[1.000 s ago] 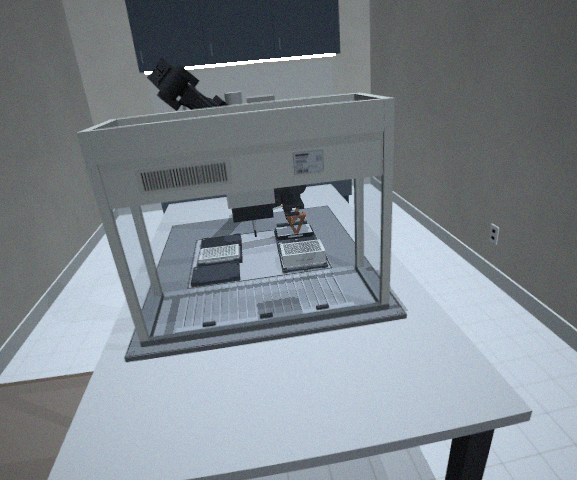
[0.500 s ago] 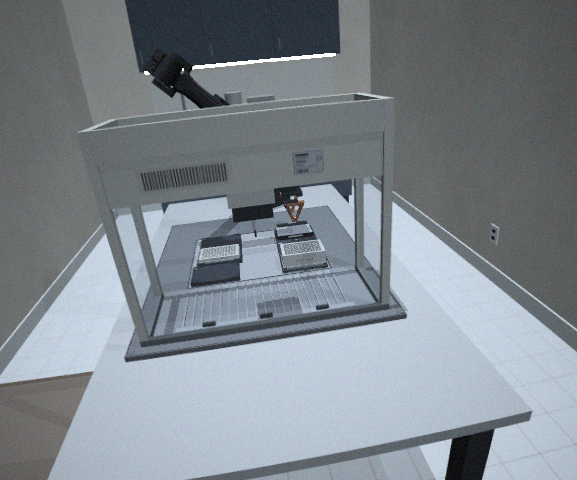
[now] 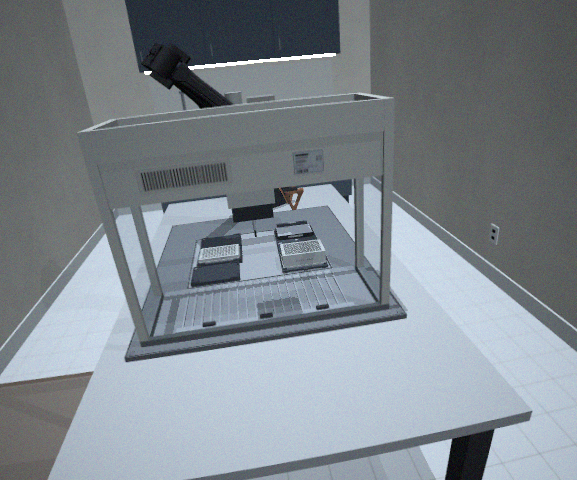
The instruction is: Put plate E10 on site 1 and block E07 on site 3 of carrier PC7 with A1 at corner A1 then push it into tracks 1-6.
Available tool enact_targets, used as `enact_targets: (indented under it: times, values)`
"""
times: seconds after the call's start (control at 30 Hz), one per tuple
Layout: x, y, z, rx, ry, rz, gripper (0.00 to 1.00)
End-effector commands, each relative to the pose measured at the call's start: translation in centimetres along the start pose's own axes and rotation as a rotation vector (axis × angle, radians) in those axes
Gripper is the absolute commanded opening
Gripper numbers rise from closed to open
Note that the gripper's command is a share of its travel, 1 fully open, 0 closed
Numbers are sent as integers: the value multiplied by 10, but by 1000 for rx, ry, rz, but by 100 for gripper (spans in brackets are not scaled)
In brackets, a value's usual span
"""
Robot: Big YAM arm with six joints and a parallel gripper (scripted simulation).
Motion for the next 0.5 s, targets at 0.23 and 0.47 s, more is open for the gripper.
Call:
enact_targets:
  times: [0.23,0.47]
  values:
    - [-53,28,-24,-5,355,27,80]
    - [-50,24,-21,-7,506,17,80]
Point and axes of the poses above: the point where the finger pads meet when closed, its own y axis back along the fingers, its own x axis across the jaws, z = x × y, the point moved 3 cm from there along y, back along the fingers, and after that the axes turned 15 degrees about y, right-handed, at the moved point
